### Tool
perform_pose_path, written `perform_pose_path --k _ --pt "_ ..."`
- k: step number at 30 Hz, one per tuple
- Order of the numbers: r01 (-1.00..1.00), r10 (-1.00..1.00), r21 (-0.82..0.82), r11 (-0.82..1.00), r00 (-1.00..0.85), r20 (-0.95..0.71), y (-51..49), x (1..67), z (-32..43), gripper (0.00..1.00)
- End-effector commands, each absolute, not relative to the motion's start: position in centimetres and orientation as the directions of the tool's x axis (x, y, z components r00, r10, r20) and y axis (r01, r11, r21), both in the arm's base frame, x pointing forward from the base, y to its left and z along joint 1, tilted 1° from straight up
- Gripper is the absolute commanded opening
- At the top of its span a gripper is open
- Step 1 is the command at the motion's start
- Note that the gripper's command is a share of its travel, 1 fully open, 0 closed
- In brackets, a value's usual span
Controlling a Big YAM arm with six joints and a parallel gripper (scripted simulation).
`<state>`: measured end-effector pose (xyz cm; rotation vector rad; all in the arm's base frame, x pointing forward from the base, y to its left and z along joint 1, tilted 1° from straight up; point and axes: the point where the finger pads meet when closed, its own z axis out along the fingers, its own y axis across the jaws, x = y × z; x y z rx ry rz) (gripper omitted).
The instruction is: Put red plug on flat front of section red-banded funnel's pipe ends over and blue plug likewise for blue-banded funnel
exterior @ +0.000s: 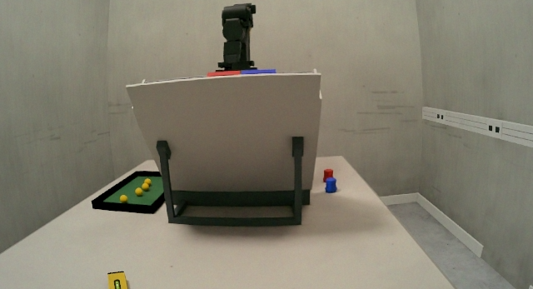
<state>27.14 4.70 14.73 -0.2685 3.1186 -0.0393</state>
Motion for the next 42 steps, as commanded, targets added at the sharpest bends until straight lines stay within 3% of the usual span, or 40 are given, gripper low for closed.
perform_pose_path --k 1,15,30,42 --pt "-0.170 -0.170 -0.027 0.985 -0.985 -0.023 4.8 27.5 15.1 0.80" --pt "-0.170 -0.170 -0.027 0.985 -0.985 -0.023 4.8 27.5 15.1 0.80" --pt "-0.168 -0.169 -0.023 0.985 -0.985 -0.019 -8.2 28.6 7.6 0.80" --pt "-0.168 -0.169 -0.025 0.985 -0.986 -0.018 -10.8 28.8 6.3 0.80"
